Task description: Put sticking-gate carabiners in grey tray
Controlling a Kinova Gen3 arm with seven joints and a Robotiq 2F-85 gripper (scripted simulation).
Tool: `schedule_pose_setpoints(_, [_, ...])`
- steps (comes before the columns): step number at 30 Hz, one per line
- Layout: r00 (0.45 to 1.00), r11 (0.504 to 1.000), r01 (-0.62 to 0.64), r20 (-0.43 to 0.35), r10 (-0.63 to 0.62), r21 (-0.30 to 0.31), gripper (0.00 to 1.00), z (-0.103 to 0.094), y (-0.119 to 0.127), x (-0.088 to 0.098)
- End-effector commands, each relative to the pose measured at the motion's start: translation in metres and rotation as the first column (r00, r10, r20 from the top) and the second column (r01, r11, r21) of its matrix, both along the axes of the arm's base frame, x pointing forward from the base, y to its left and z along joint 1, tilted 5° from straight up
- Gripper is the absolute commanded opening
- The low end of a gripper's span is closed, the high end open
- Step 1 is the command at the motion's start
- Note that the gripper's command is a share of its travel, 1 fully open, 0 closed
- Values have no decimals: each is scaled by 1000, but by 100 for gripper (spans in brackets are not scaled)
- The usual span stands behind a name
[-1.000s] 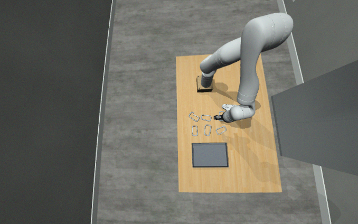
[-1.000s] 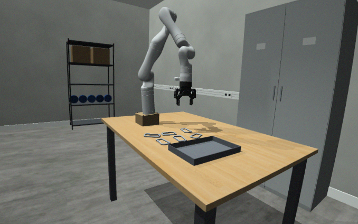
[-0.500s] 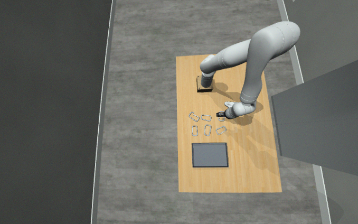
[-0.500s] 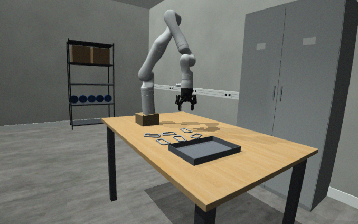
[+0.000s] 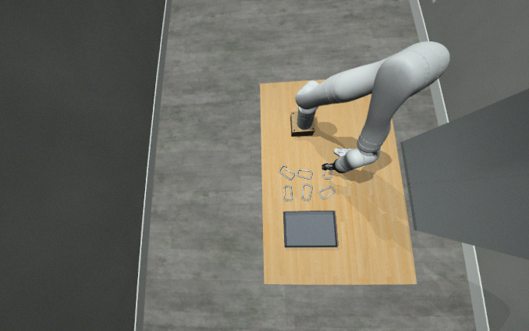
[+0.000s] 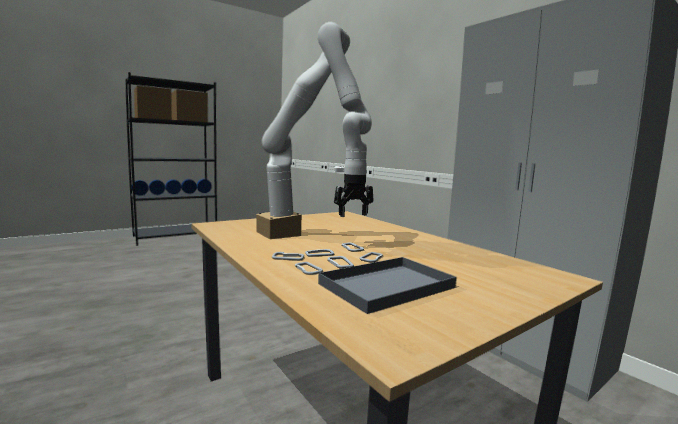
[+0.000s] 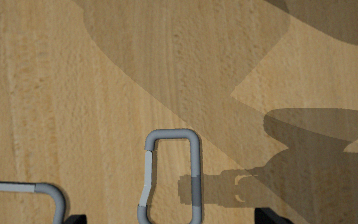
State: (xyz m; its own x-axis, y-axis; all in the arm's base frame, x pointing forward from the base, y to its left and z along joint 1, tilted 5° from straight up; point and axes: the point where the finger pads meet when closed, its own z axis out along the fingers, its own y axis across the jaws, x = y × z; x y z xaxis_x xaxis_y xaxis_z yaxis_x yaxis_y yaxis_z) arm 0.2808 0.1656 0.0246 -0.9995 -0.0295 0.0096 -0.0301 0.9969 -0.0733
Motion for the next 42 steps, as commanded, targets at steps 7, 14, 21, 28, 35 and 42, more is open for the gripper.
schedule_pose_setpoints(7, [1000, 1000, -2, -1, 2, -4, 100, -32, -3, -1])
schedule_pose_setpoints(14, [1000, 1000, -2, -1, 2, -4, 100, -32, -3, -1])
schedule_pose_setpoints(21, [1000, 1000, -2, -1, 2, -4, 100, -32, -3, -1])
schedule_pose_setpoints(28, [1000, 1000, -2, -2, 2, -6, 100, -81, -7, -2])
schedule_pose_setpoints(35, [1000, 1000, -2, -2, 2, -6, 100, -81, -7, -2])
schedule_pose_setpoints(42, [1000, 1000, -2, -2, 2, -5, 100, -81, -7, -1])
